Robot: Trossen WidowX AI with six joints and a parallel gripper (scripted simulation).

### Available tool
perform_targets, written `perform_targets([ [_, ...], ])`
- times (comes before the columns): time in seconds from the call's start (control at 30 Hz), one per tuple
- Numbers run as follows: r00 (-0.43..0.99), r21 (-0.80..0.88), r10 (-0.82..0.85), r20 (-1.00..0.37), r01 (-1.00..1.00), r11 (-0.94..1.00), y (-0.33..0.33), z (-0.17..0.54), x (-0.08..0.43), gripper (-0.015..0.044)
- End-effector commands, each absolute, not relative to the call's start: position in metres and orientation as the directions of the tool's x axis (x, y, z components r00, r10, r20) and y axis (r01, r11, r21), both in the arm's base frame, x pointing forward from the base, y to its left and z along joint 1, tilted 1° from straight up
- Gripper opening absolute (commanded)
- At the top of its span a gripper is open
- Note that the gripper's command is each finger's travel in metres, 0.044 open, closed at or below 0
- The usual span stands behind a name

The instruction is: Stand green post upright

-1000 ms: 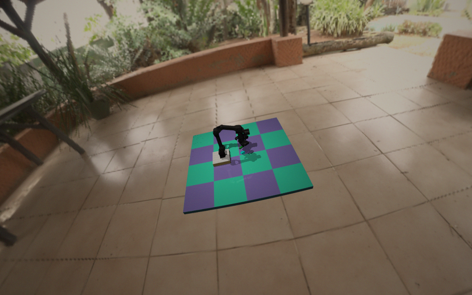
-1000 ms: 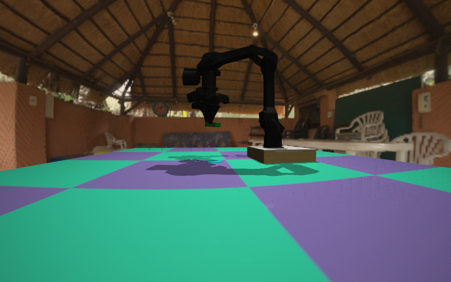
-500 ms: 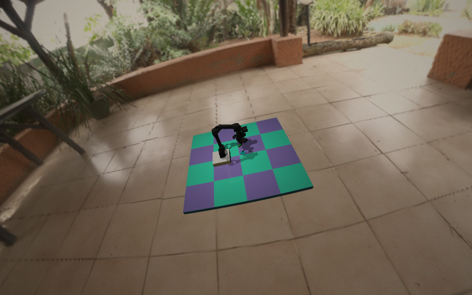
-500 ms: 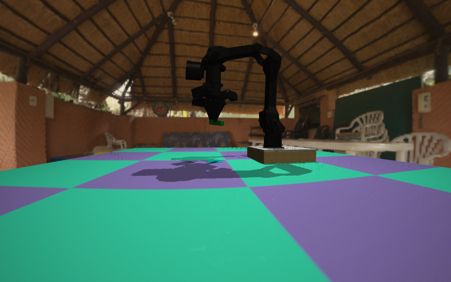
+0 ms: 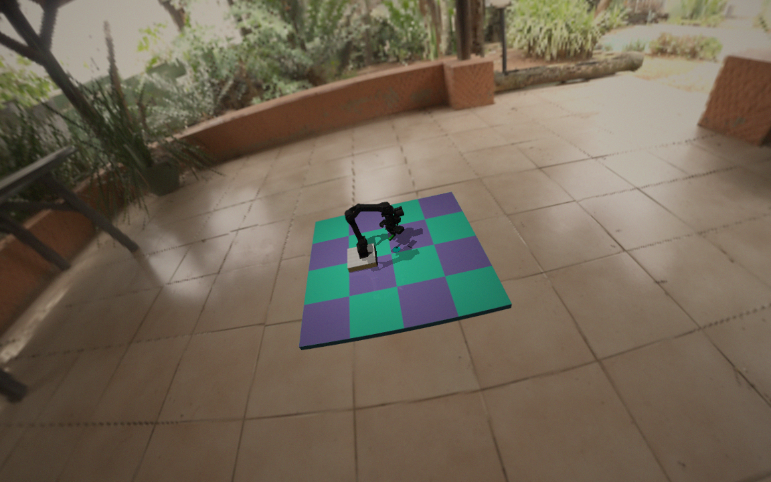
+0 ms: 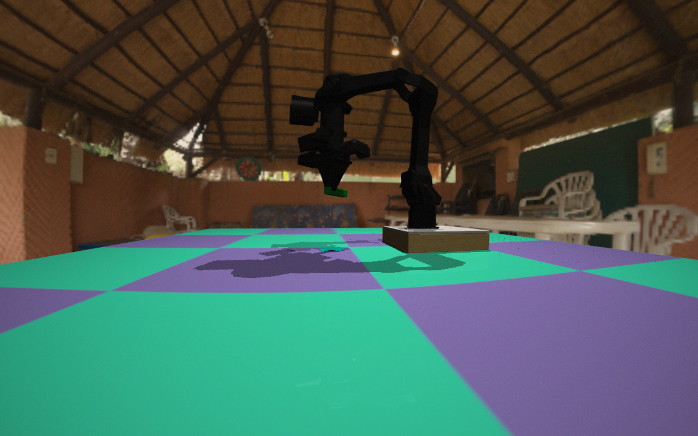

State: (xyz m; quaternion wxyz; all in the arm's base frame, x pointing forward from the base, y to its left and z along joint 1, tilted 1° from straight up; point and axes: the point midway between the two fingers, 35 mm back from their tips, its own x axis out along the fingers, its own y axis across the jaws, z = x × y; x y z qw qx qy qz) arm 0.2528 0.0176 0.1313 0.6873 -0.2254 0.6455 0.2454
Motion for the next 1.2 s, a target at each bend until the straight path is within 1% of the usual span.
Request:
perform_targets([
  [0.0,0.066,0.020,0.078,-0.995,-0.624,0.781,0.018,0.130,0.254,0.0023],
  [1.17,0.220,0.114,0.283,-0.934,-0.567,0.816,0.017,0.113,0.266,0.0023],
])
